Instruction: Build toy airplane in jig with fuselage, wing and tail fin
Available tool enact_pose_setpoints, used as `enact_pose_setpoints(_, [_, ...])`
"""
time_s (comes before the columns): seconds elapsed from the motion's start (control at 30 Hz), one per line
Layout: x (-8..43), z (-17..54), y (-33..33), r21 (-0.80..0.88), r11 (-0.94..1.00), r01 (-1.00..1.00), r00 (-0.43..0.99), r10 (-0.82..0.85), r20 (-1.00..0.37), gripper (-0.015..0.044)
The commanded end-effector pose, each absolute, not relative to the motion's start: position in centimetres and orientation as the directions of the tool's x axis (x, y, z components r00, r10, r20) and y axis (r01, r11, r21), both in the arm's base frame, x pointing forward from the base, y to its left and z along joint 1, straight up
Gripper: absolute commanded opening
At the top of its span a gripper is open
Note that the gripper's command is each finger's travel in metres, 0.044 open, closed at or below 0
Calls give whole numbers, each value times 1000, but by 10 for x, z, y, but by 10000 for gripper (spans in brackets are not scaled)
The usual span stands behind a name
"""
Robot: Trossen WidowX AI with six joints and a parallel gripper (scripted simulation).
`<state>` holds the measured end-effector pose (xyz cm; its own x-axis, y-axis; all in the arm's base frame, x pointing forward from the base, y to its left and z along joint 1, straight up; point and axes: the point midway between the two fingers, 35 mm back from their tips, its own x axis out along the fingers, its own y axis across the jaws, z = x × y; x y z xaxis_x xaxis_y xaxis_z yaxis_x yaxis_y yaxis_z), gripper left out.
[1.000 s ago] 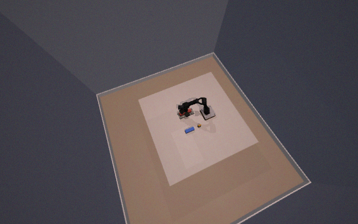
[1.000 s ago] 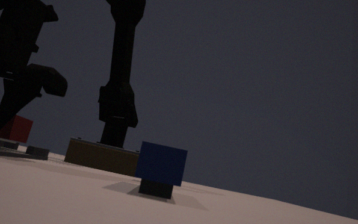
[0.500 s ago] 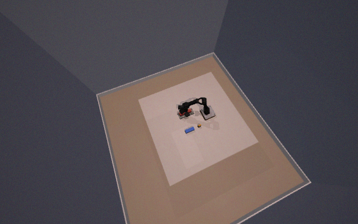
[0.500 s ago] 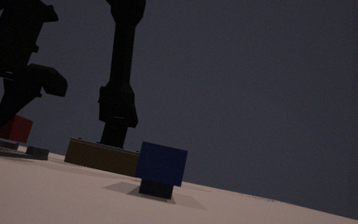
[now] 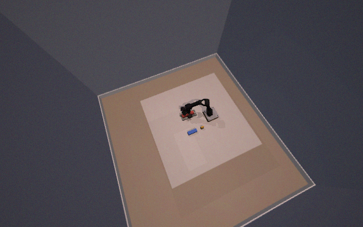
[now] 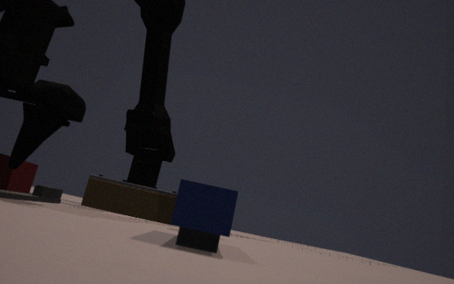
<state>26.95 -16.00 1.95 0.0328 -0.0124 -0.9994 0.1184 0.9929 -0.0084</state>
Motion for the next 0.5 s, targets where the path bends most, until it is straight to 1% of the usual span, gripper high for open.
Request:
enact_pose_setpoints(0.0, [271, 31, -161, -8, 993, 118, 34, -13, -999, 440])
enact_pose_setpoints(0.2, [267, 122, -159, -7, 993, 115, 33, -10, -999, 440])
enact_pose_setpoints(0.47, [272, 126, -163, -7, 993, 115, 33, -11, -999, 440])
